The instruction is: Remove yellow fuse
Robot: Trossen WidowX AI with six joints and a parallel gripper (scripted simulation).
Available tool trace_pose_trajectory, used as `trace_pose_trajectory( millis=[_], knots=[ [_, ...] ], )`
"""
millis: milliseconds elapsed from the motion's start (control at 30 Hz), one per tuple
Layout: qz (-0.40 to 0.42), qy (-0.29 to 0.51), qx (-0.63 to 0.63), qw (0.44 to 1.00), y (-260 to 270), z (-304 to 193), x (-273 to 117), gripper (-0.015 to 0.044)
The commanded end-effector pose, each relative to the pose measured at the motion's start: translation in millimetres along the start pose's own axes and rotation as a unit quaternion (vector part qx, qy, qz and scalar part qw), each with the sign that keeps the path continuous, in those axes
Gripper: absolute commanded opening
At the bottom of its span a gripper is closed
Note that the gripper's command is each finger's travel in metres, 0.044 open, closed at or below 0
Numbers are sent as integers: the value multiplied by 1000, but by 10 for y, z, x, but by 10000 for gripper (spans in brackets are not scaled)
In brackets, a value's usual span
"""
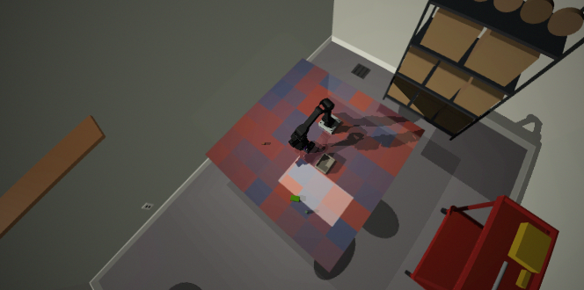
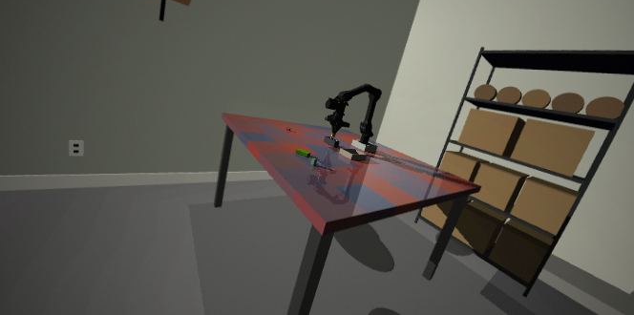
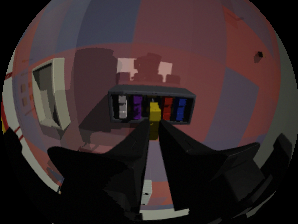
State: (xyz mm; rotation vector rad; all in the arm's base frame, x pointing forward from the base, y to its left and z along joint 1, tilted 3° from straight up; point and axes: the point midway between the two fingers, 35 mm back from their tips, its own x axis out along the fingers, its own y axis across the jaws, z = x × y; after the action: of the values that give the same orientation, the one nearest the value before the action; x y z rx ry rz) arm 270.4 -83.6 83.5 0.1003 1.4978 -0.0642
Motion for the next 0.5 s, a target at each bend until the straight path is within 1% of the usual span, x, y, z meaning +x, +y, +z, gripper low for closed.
trace_pose_trajectory(
  millis=[0,300,467],
  knots=[
    [-2,-1,0,1000,-7,2,-57,0],
    [-2,-1,0,1000,-6,0,-197,0],
    [-2,-1,0,1000,62,29,-207,0]
  ],
)
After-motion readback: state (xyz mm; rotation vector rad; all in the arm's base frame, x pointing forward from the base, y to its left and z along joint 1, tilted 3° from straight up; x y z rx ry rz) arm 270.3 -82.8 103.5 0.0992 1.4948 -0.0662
